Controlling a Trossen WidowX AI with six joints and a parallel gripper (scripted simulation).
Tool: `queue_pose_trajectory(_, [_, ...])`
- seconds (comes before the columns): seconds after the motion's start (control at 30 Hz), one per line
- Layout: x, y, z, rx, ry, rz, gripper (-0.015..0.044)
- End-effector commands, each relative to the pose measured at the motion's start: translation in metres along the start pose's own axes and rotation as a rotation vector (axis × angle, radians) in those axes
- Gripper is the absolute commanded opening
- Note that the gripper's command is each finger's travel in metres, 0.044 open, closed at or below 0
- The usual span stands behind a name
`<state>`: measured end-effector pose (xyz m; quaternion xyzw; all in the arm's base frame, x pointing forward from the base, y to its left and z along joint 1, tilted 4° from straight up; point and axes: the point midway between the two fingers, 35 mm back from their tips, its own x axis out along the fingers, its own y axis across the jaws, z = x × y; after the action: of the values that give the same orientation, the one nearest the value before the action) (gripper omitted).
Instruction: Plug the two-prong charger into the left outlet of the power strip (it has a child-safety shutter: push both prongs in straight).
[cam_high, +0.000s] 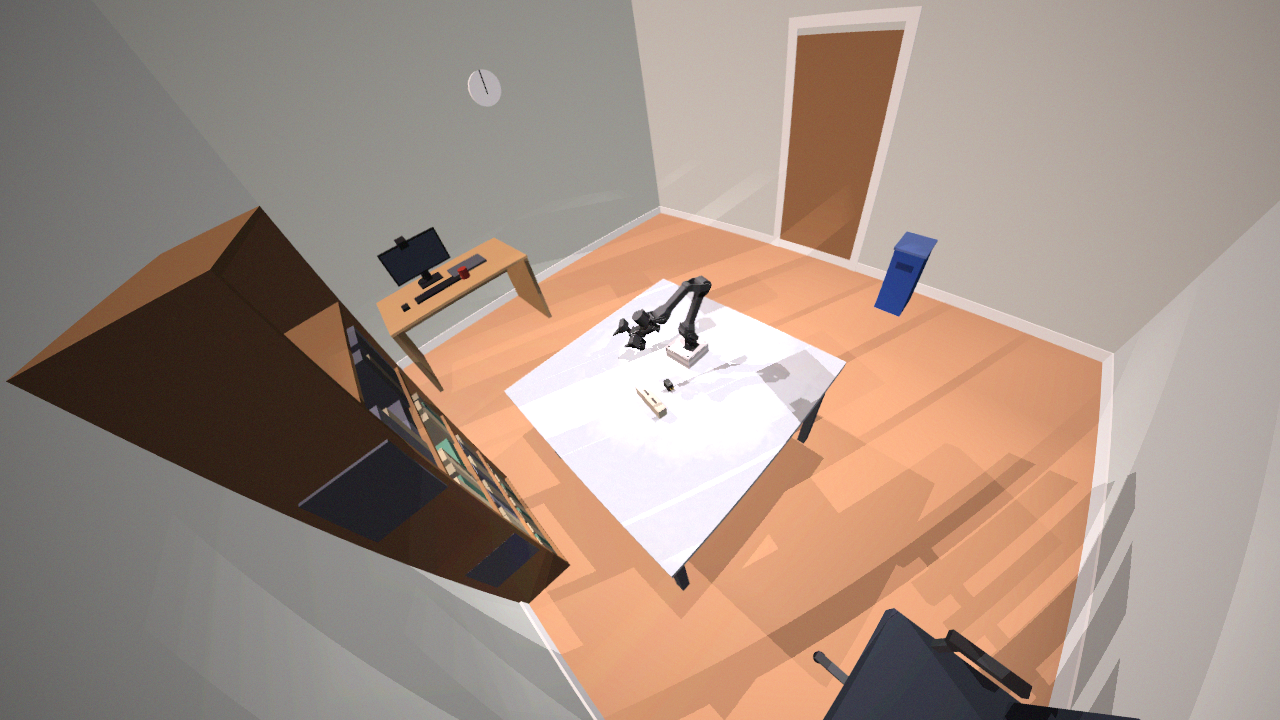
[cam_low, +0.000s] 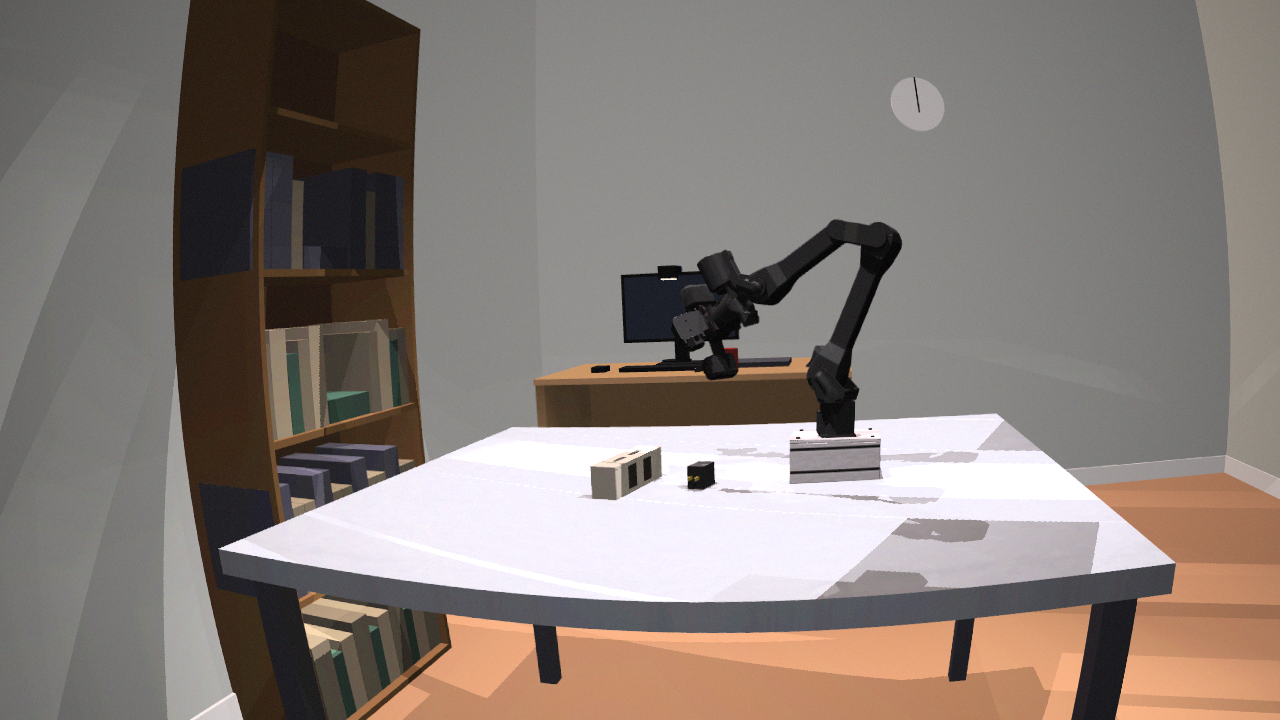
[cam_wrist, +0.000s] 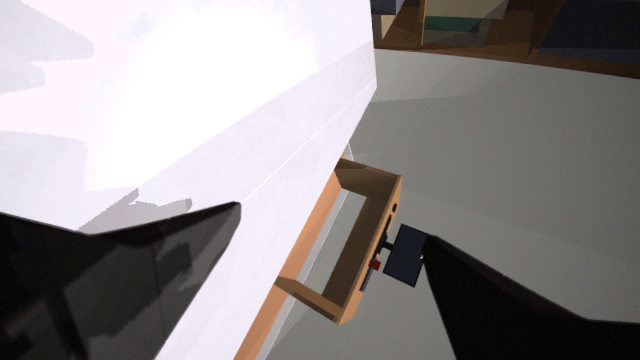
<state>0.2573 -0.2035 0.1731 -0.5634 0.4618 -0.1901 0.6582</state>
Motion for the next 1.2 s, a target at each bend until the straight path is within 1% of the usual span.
queue_pose_trajectory(0.0, [0.001,0.015,0.019,-0.030,-0.054,0.078,0.0440])
queue_pose_trajectory(0.27, [-0.005,0.049,0.057,-0.098,-0.159,0.246,0.0440])
queue_pose_trajectory(0.53, [-0.019,0.084,0.088,-0.174,-0.241,0.419,0.0440])
queue_pose_trajectory(0.87, [-0.047,0.128,0.116,-0.283,-0.305,0.637,0.0440])
queue_pose_trajectory(1.17, [-0.078,0.164,0.129,-0.392,-0.323,0.829,0.0440])
